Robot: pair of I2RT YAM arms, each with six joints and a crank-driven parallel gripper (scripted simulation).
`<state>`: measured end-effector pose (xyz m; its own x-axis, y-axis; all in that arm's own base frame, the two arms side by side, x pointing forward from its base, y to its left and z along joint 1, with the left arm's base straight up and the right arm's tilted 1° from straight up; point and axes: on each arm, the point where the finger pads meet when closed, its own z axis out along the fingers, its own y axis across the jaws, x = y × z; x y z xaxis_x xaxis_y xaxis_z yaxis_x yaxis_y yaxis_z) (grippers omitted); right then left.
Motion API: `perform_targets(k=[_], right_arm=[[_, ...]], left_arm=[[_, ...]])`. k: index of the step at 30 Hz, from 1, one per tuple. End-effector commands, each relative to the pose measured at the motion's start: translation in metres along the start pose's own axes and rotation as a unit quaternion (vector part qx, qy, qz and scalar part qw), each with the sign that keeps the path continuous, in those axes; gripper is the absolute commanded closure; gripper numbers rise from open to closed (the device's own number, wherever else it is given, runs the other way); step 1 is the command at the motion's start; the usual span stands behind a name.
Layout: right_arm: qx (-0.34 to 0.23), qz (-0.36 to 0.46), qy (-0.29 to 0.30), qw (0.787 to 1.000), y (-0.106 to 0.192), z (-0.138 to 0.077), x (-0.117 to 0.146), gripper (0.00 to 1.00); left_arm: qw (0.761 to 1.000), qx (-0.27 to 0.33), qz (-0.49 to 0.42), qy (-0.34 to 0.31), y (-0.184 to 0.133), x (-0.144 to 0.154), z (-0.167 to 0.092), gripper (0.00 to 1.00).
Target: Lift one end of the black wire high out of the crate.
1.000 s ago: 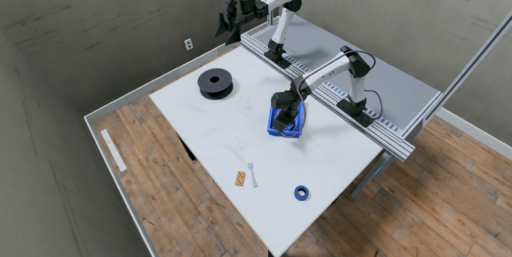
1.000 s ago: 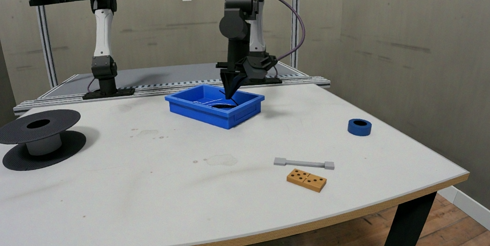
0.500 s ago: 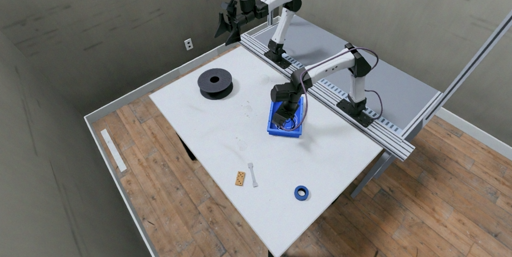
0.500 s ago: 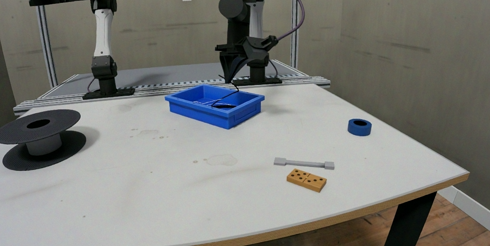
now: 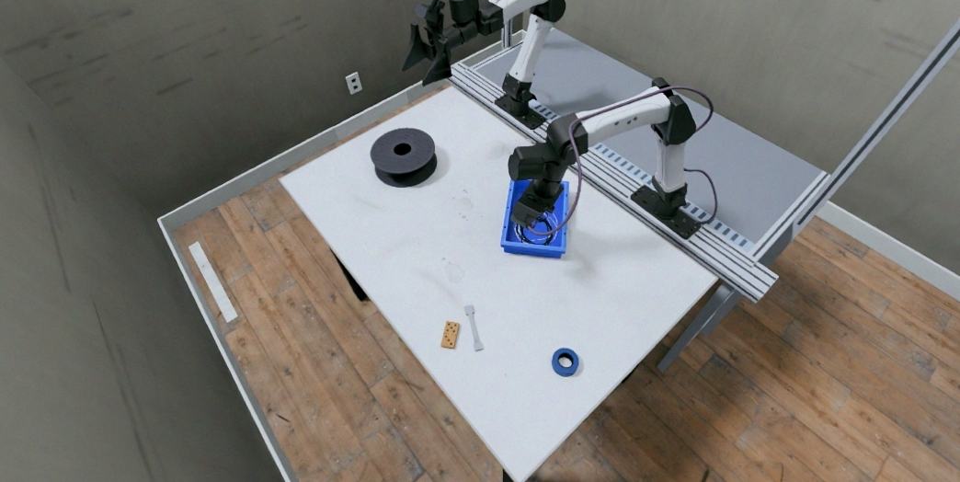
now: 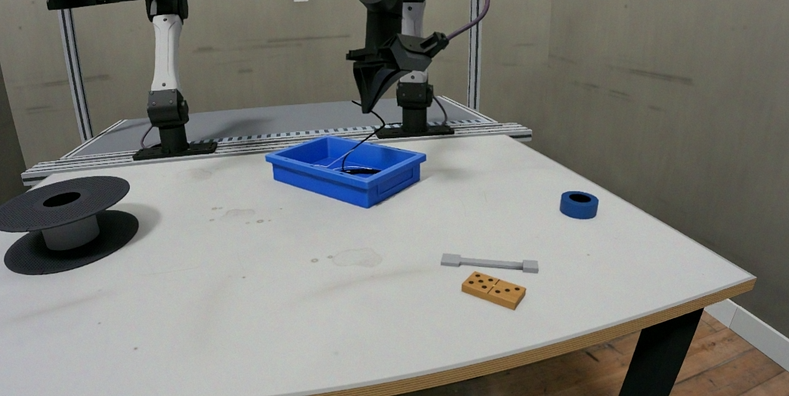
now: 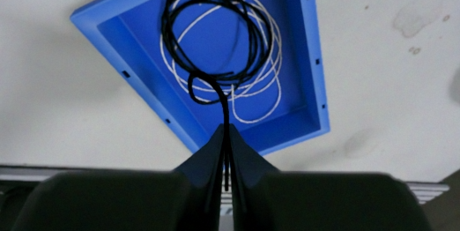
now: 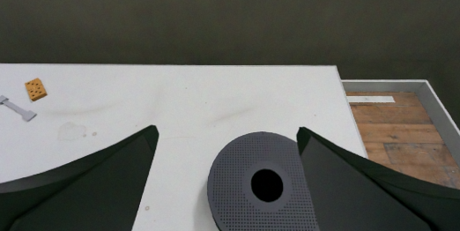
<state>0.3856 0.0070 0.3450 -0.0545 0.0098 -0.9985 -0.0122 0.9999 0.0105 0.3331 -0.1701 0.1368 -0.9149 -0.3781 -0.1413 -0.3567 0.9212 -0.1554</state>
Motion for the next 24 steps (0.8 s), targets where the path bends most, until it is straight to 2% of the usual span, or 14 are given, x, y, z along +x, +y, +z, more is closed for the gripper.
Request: perform_targets(k=[1,24], right_arm=[[0.001,-0.005,-0.027,1.000,-0.0030,-0.0040,-0.0152,0.00],[0.001,-0.005,-0.027,1.000,-0.0030,-0.0040,-0.0152,0.00]], left_arm=[[1.000,0.018,0.003,-0.018,-0.0060,-0.0031,-0.0241,1.00],[1.000,0.021,0.003,-0.020,-0.0084,-0.0052,-0.0236,1.00]])
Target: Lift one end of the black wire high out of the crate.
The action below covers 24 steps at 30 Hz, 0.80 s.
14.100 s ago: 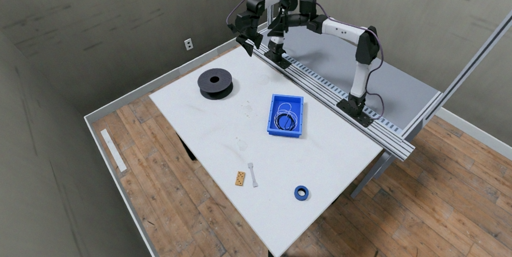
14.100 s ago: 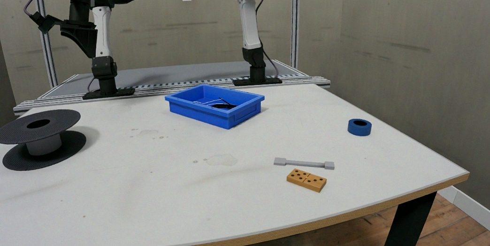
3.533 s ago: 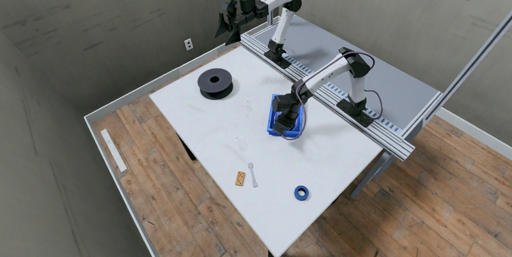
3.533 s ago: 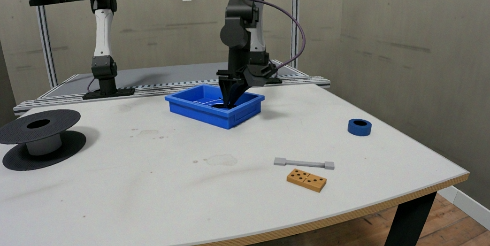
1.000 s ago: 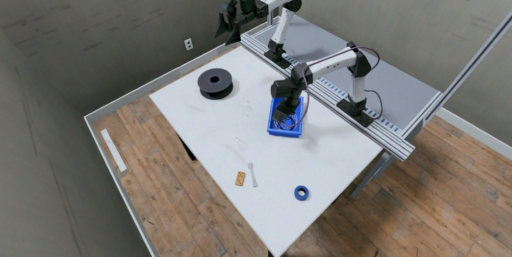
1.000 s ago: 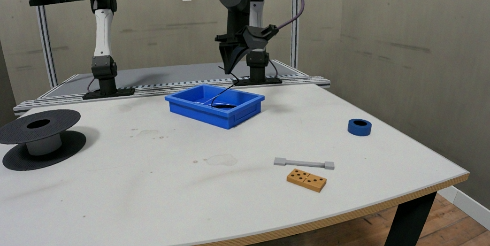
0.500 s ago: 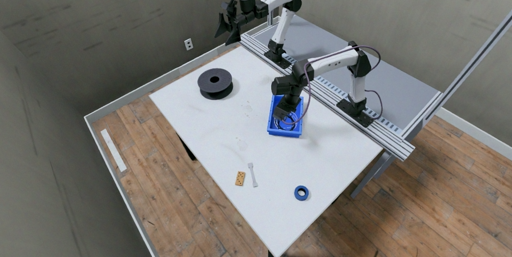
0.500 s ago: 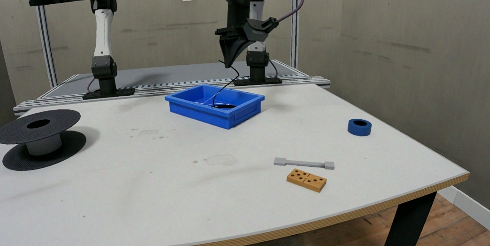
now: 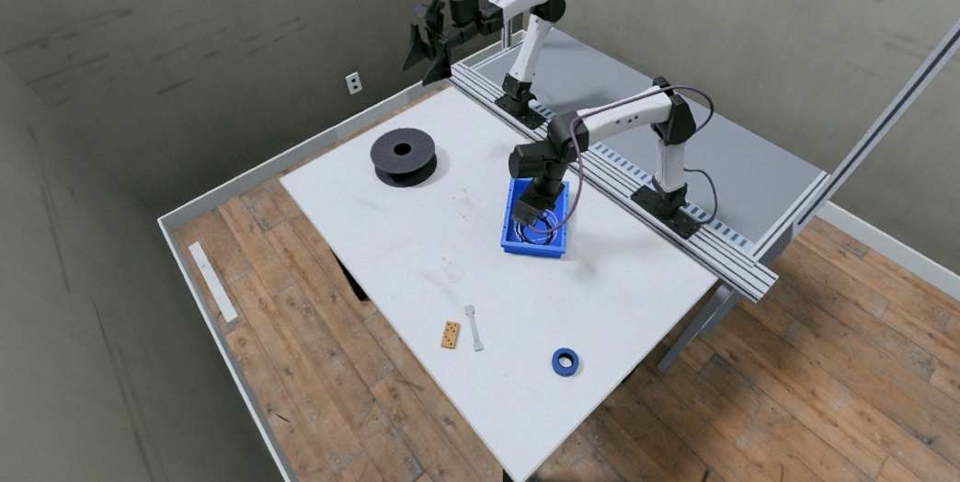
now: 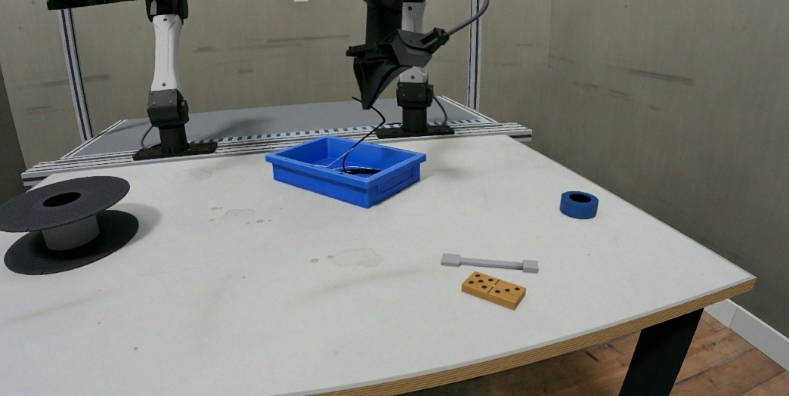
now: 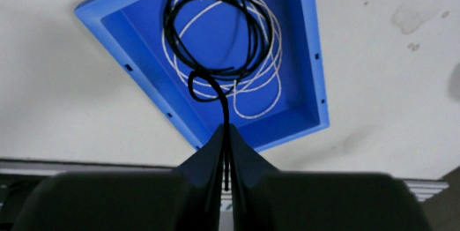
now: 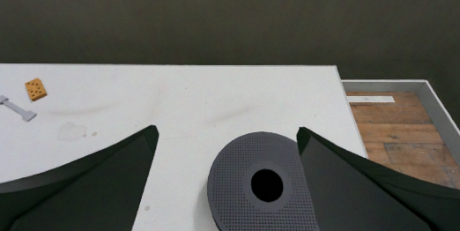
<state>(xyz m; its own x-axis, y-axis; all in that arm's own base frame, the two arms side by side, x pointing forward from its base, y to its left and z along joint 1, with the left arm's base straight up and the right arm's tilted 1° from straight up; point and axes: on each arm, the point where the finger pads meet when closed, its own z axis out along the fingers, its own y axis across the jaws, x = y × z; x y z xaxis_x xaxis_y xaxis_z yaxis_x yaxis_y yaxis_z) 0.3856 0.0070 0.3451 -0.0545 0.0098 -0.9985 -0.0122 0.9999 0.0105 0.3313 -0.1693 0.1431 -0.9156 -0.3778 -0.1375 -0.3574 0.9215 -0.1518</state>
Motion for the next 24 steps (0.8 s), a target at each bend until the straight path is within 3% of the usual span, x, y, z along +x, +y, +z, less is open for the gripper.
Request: perform_targets(k=[1,24], right_arm=[[0.001,-0.005,-0.027,1.000,-0.003,-0.004,-0.015,0.00],[0.001,-0.005,-0.027,1.000,-0.003,-0.004,-0.015,0.00]], left_arm=[[0.999,0.024,0.003,-0.023,-0.009,-0.006,-0.018,1.00],[0.994,0.079,0.003,-0.071,-0.010,-0.007,-0.055,1.00]])
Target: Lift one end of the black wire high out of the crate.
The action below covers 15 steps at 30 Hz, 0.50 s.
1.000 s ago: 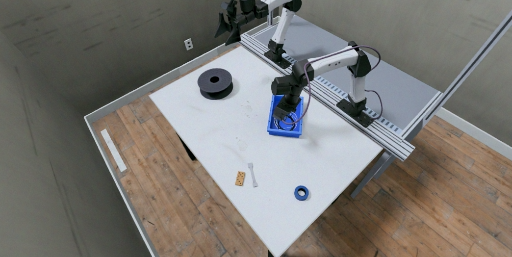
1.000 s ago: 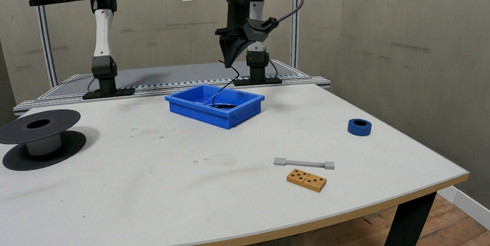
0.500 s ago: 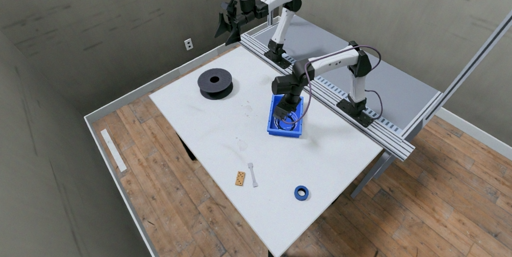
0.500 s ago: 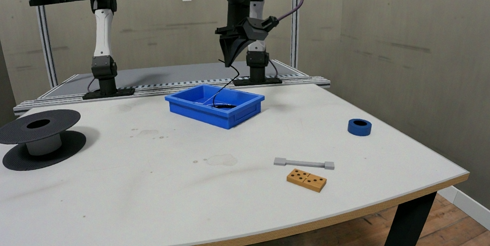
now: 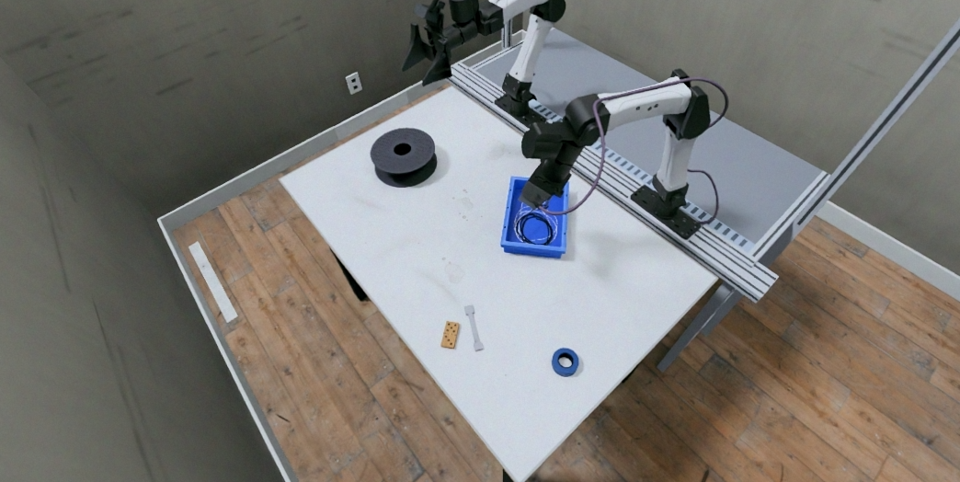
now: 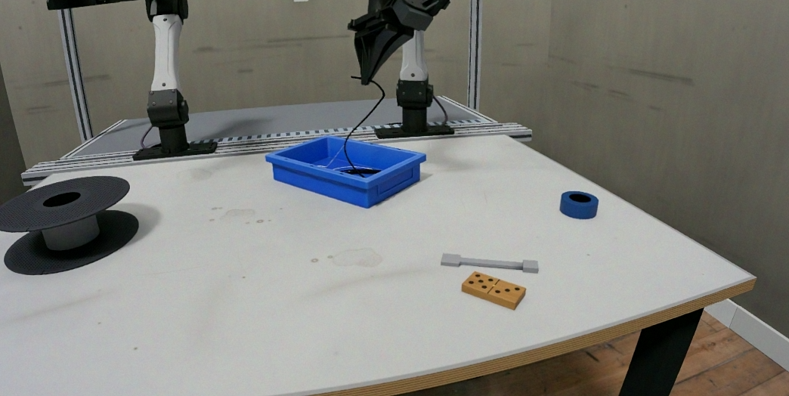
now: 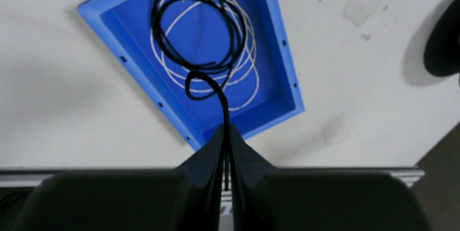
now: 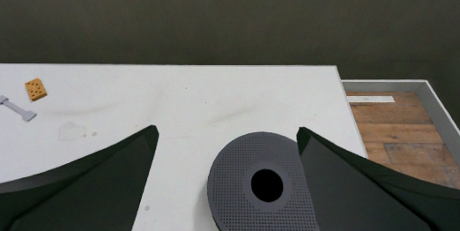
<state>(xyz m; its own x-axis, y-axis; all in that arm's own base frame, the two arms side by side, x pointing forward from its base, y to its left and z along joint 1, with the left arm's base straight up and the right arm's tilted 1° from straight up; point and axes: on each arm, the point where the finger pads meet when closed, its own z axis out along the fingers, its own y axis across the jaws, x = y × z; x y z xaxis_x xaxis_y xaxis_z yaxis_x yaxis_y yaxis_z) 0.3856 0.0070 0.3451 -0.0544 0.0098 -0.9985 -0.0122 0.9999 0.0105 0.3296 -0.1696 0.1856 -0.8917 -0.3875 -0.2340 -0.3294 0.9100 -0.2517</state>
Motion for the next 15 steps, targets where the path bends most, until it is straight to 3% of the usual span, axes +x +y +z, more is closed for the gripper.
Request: perform_targets(k=[1,15], right_arm=[[0.001,-0.005,-0.027,1.000,-0.003,-0.004,-0.015,0.00],[0.001,-0.005,-0.027,1.000,-0.003,-0.004,-0.015,0.00]], left_arm=[[0.999,0.027,0.001,-0.021,-0.006,-0.004,-0.013,1.00],[0.988,0.117,0.001,-0.101,-0.015,-0.013,-0.073,1.00]])
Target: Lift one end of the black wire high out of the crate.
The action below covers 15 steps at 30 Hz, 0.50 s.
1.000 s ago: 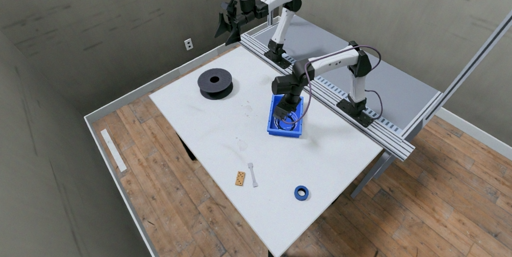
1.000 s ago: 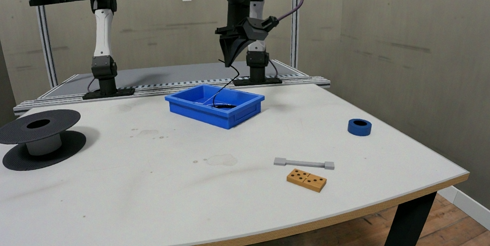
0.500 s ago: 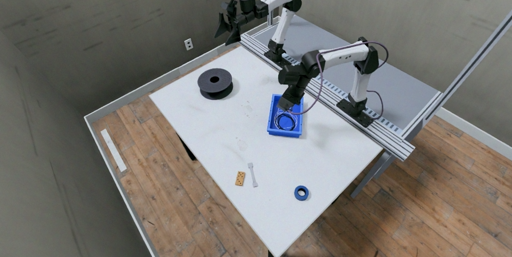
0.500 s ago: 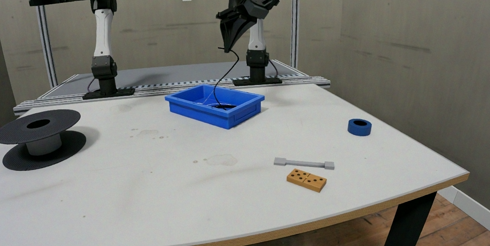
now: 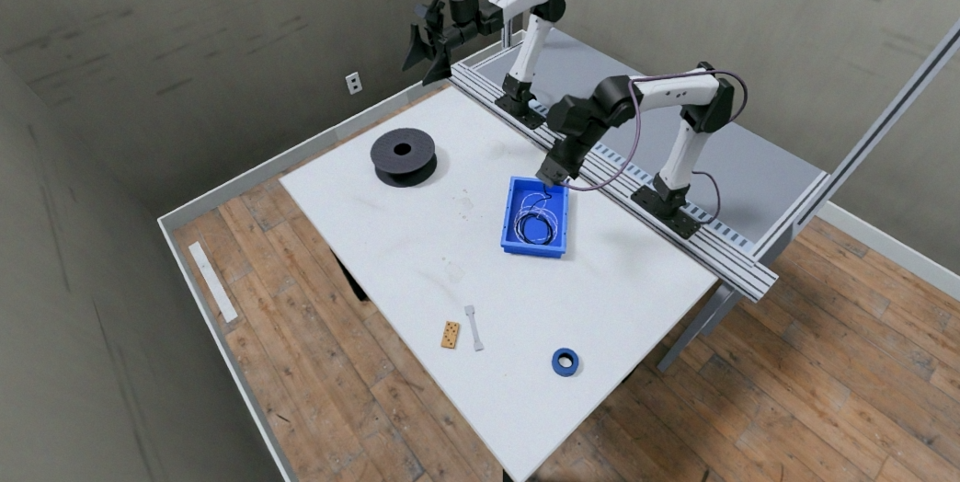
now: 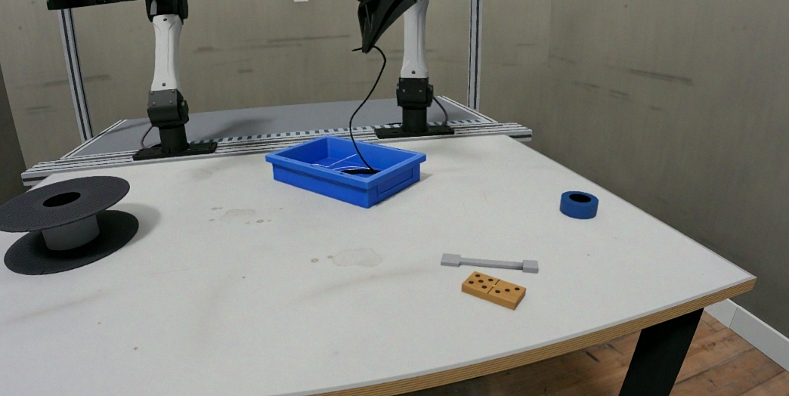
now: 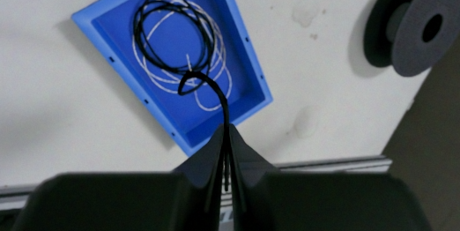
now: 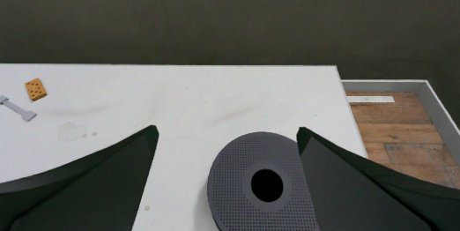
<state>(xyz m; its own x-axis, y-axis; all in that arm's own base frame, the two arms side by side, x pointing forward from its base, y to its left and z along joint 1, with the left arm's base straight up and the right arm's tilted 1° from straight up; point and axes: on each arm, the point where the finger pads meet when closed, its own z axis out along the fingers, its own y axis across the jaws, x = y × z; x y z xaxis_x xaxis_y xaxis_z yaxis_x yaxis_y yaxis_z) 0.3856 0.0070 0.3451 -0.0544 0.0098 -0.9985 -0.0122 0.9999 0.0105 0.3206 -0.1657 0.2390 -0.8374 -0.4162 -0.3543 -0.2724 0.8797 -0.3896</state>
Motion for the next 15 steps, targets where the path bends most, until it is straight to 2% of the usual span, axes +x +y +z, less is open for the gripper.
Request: perform_targets(k=[1,4,15], right_arm=[[0.001,-0.005,-0.027,1.000,-0.003,-0.004,-0.015,0.00],[0.001,-0.005,-0.027,1.000,-0.003,-0.004,-0.015,0.00],[0.001,-0.005,-0.027,1.000,-0.003,-0.004,-0.015,0.00]], left_arm=[[0.998,0.050,0.003,-0.041,-0.012,-0.011,-0.023,1.00],[0.997,0.058,0.003,-0.048,-0.014,-0.012,-0.028,1.00],[0.975,0.170,0.002,-0.146,-0.036,-0.033,-0.099,1.00]])
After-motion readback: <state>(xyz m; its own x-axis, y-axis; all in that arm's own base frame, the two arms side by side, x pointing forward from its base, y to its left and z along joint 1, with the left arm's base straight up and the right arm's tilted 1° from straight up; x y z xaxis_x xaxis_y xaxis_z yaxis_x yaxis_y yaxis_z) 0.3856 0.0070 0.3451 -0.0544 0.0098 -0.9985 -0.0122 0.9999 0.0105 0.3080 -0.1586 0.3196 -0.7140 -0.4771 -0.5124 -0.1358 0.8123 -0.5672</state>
